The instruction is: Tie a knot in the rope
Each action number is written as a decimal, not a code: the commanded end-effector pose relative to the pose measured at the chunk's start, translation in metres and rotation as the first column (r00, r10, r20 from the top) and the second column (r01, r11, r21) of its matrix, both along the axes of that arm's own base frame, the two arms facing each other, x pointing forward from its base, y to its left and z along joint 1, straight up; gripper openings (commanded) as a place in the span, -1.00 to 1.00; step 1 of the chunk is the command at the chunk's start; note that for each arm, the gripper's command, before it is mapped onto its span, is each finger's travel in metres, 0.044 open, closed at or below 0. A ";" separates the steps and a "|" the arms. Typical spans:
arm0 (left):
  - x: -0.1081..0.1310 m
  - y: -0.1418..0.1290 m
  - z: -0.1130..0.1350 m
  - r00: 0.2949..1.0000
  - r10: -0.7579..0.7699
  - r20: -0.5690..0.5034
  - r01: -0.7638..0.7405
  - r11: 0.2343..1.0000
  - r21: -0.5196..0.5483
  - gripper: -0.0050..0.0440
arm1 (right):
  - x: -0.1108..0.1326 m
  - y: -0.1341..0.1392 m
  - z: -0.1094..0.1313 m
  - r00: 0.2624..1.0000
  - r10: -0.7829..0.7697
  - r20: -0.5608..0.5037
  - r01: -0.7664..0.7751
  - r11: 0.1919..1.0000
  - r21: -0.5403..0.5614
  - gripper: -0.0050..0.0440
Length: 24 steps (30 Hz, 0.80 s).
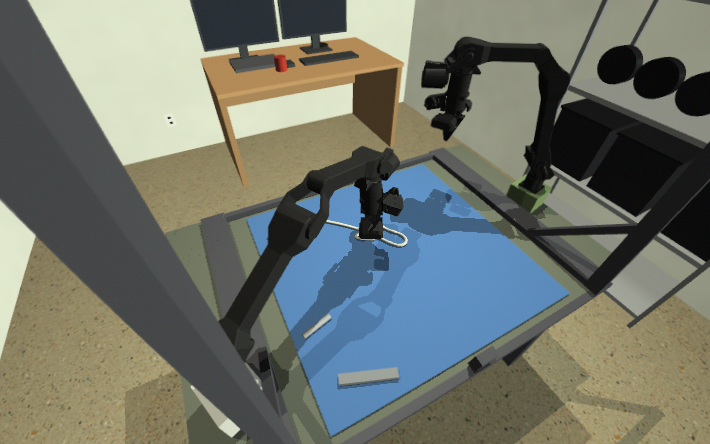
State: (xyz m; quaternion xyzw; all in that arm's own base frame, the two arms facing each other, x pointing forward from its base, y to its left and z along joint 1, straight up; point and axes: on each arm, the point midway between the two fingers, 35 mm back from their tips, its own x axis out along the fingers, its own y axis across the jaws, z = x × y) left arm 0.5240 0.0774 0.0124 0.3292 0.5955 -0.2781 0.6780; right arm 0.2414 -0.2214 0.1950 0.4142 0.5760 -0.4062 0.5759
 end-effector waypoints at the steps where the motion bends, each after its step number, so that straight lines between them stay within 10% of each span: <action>1: 0.005 0.002 0.008 1.000 0.006 0.024 -0.006 1.000 0.008 -0.45 | -0.001 0.000 0.008 1.000 0.002 0.016 -0.002 1.000 -0.018 -0.45; 24: 0.006 0.003 -0.021 1.000 0.006 0.001 -0.006 1.000 0.005 -0.45 | -0.001 0.000 0.008 1.000 0.002 0.016 -0.002 1.000 -0.018 -0.45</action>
